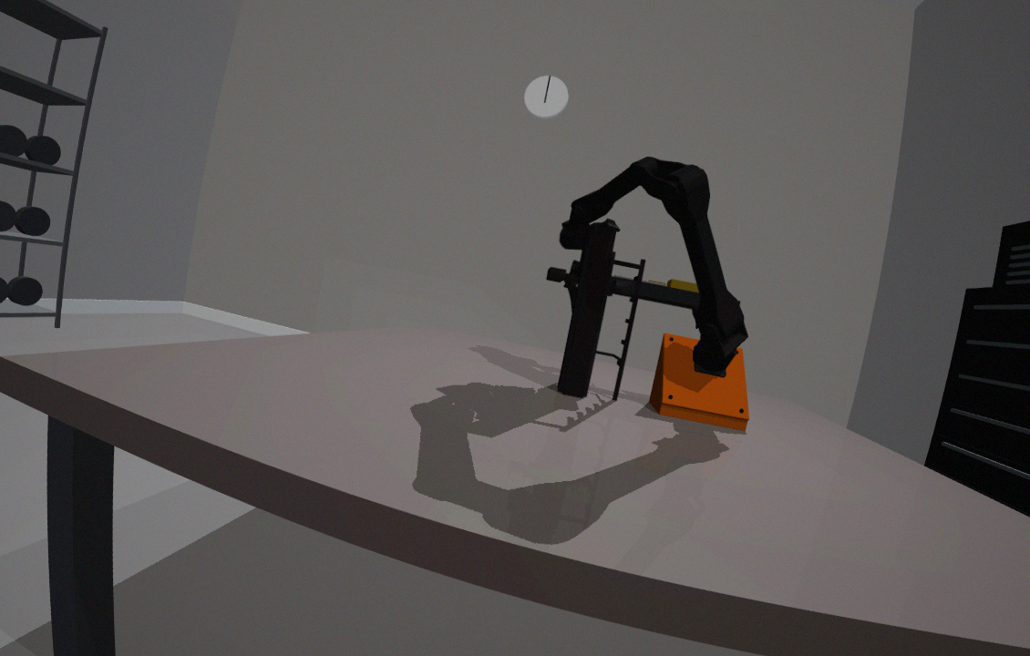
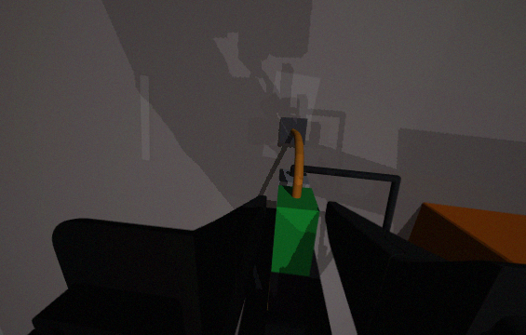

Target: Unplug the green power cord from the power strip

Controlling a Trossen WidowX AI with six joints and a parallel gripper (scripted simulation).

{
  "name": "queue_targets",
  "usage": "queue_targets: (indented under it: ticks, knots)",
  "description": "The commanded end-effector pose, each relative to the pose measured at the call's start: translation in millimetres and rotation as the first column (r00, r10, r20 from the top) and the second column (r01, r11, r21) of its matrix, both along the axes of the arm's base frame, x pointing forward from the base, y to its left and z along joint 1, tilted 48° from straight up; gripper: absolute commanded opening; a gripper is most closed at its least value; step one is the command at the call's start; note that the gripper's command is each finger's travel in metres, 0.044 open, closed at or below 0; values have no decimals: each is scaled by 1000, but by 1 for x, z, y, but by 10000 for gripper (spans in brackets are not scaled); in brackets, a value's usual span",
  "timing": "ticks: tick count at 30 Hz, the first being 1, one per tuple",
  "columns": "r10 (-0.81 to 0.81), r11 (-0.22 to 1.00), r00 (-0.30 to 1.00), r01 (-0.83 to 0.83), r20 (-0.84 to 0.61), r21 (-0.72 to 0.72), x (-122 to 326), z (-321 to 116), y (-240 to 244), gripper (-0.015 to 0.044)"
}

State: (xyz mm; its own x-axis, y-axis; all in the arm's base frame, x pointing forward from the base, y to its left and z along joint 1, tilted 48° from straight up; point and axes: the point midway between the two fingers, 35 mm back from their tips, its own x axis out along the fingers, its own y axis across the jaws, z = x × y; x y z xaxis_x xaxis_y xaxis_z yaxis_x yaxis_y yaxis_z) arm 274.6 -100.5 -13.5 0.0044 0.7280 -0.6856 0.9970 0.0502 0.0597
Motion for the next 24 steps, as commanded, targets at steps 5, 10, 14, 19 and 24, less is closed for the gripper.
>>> queue_targets:
  ticks: [5,10,14,19,24]
  knots:
    - [-4,1000,1000,4,-10,9,-2,9,11,160]
    - [-4,1000,1000,4,-10,9,-3,9,12,160]
    - [-4,1000,1000,4,-10,9,-2,7,14,160]
    - [-4,1000,1000,4,-10,10,-2,2,20,160]
    - [-4,1000,1000,4,-10,10,-3,1,21,160]
